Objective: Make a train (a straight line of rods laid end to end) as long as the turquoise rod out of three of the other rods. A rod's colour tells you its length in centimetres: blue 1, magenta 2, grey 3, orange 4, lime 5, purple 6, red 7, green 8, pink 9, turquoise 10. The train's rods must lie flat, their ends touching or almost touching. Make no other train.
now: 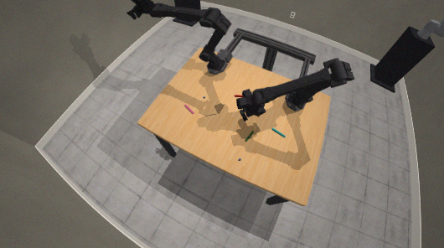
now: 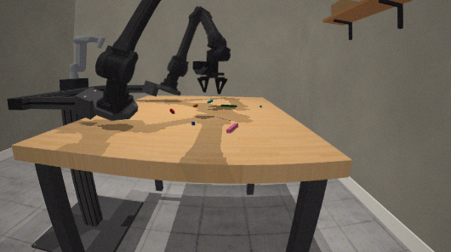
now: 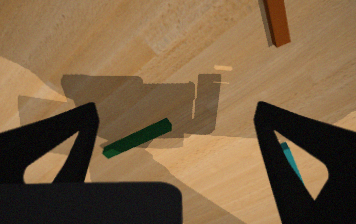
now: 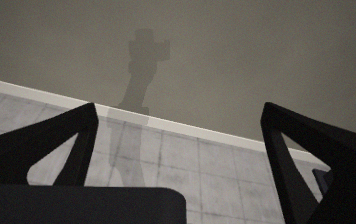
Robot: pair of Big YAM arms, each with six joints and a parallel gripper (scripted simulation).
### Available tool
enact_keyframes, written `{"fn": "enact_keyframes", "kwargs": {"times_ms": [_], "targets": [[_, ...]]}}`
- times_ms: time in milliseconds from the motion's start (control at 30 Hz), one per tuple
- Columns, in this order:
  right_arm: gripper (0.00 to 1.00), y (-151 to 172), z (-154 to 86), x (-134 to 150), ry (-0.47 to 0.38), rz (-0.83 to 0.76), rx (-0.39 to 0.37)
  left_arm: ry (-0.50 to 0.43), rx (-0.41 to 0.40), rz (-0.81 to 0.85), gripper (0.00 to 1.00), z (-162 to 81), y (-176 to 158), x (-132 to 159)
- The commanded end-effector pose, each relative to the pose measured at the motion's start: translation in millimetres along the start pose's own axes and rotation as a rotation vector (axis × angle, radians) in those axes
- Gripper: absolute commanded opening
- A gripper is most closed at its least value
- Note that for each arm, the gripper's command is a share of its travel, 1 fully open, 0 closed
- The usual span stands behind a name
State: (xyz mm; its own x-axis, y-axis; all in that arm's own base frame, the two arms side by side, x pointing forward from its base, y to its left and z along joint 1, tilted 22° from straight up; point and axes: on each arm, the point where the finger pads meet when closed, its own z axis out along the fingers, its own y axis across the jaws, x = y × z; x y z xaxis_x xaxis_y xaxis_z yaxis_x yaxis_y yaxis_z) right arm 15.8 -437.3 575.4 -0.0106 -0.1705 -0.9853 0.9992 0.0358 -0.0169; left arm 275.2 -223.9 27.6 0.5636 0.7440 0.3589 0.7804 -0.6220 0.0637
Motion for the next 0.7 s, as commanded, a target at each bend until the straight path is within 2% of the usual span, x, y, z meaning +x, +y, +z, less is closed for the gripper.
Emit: {"fn": "enact_keyframes", "kwargs": {"times_ms": [0,67,100,533,667], "targets": [[1.0,-10.0,3.3,-46.4,-0.087,0.012,0.023,-0.004,-0.007,-0.169,1.0,-7.2,-13.6,33.8],[1.0,-10.0,3.3,-46.4,-0.087,0.012,0.023,-0.004,-0.007,-0.169,1.0,-7.2,-13.6,33.8],[1.0,-10.0,3.3,-46.4,-0.087,0.012,0.023,-0.008,-0.014,-0.26,1.0,-7.5,-22.8,48.1],[1.0,-10.0,3.3,-46.4,-0.087,0.012,0.023,0.0,-0.007,-0.708,1.0,-3.2,-90.5,106.5],[1.0,-10.0,3.3,-46.4,-0.087,0.012,0.023,-0.001,-0.015,-0.725,1.0,-3.0,-91.0,108.3]]}}
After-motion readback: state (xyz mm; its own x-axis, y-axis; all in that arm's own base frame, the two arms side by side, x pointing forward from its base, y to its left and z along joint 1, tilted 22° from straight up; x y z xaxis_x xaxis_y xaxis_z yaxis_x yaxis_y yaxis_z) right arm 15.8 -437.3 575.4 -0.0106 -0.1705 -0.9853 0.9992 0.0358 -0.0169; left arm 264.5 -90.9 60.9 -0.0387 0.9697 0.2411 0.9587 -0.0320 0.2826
